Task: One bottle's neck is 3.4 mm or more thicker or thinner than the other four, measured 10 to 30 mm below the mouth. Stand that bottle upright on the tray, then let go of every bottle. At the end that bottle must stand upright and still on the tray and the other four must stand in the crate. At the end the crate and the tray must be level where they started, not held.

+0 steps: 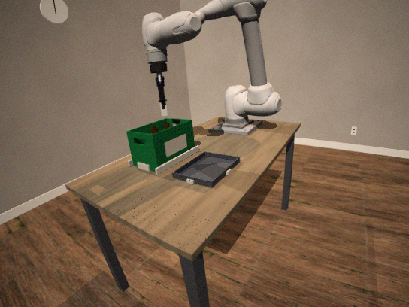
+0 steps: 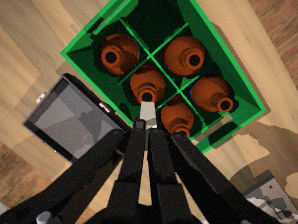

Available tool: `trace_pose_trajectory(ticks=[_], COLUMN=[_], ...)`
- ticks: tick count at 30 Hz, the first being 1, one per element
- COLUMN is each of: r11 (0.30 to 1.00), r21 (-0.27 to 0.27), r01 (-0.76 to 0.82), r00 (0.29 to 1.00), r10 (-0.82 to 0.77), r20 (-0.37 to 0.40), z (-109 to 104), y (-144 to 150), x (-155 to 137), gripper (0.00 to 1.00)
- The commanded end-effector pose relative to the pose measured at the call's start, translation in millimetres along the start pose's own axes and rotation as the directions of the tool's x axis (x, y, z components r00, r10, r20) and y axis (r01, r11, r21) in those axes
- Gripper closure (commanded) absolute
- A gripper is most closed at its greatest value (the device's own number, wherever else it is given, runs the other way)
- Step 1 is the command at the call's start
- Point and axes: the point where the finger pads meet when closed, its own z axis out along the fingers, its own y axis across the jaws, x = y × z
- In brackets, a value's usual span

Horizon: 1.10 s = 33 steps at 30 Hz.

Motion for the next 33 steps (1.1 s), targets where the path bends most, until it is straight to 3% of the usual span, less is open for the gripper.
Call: trace_pose_trajectory(ticks=[1, 12, 14, 21, 25, 26, 33], r11=[1.0, 1.0, 1.0, 1.0, 1.0, 1.0, 1.0], r21=[0.0, 0.0, 0.0, 0.0, 0.0, 0.0, 0.0], r01=[0.0, 0.0, 0.0, 0.0, 0.0, 0.0, 0.0], r00=[1.0, 1.0, 1.0, 1.0, 1.0, 1.0, 1.0], r10=[0.0, 0.0, 0.0, 0.0, 0.0, 0.0, 0.0], r20=[0.0, 0.0, 0.0, 0.0, 0.0, 0.0, 0.0], z=[0, -1, -1, 0, 0, 0, 0], y=[0, -1, -2, 2, 2, 2, 2], x=[0, 9, 48, 119, 122, 122, 122], gripper=[1.0, 1.0, 1.0, 1.0, 1.0, 0.62, 0.62])
